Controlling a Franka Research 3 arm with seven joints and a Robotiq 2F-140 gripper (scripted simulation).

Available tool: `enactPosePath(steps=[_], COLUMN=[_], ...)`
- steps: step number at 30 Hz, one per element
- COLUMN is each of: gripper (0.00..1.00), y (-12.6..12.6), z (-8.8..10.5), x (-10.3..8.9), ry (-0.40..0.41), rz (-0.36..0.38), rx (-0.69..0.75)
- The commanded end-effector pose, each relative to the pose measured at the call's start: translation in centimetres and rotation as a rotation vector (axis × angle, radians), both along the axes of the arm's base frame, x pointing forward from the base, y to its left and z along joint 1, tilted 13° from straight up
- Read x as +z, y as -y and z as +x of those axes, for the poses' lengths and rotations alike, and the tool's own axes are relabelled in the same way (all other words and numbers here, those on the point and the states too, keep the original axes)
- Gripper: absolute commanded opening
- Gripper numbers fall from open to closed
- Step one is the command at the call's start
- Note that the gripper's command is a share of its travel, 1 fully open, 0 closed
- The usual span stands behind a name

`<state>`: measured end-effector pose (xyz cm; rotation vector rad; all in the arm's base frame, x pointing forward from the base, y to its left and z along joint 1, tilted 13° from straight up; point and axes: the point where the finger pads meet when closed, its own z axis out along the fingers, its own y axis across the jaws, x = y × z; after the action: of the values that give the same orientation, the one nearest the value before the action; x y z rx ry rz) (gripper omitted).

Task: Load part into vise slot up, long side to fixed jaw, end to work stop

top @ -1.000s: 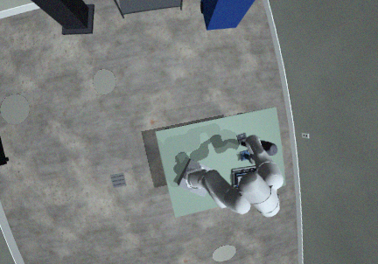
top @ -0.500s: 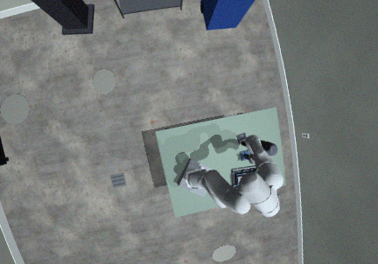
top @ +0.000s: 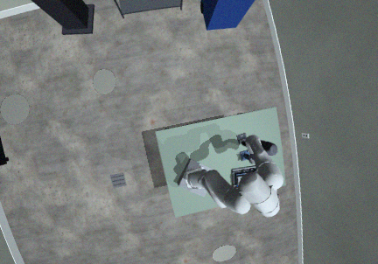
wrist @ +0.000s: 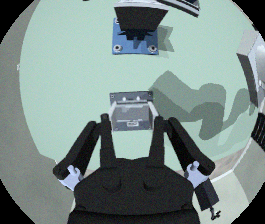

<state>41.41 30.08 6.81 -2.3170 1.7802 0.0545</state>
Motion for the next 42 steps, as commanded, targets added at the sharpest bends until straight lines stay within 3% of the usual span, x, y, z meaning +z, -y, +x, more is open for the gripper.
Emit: enactPosePath(steps=[1,28,42], gripper=[0.00,0.00,0.00], y=[-0.1,-0.1,0.2], z=[0.0,0.0,-0.2], x=[0.0,0.2,1.8], ry=[0.003,0.003,0.003], rz=[0.001,0.001,0.001], rx=[0.006,0.006,0.006])
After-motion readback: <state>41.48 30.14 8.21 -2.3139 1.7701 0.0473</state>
